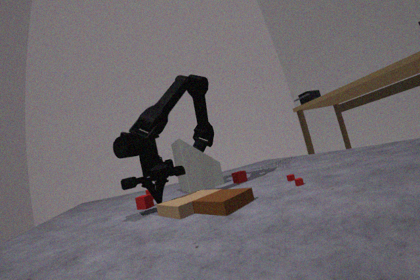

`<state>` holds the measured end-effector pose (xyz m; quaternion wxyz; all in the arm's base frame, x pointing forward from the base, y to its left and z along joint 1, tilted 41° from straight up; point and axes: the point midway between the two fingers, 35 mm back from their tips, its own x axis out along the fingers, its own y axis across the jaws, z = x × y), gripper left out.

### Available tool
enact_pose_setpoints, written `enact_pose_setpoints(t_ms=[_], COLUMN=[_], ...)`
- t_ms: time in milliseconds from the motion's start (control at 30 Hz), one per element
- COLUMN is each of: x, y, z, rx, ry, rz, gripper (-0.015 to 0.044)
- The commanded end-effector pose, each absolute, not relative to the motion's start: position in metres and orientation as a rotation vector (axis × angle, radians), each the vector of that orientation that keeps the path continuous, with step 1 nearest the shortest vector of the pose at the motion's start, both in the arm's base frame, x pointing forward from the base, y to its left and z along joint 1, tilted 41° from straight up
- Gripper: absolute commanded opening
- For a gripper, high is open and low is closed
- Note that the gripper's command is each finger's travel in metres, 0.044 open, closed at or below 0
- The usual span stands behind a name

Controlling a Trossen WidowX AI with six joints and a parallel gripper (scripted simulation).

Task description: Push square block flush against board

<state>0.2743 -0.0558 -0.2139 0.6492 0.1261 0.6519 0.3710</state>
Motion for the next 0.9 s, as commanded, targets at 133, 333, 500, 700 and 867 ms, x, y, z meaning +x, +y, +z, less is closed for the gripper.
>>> enact_pose_setpoints(t_ms=[133, 333, 500, 700, 867], x=[0.286, 0.290, 0.297, 0.303, 0.306], y=[-0.089, -0.079, -0.062, -0.042, -0.024], z=[-0.180, -0.176, -0.161, -0.142, -0.127], rx=[0.263, 0.335, 0.462, 0.615, 0.743], ry=[1.458, 1.494, 1.563, 1.635, 1.686], rz=[0.825, 0.754, 0.622, 0.460, 0.321], gripper=[0.0000, 0.0000, 0.0000, 0.0000, 0.0000])
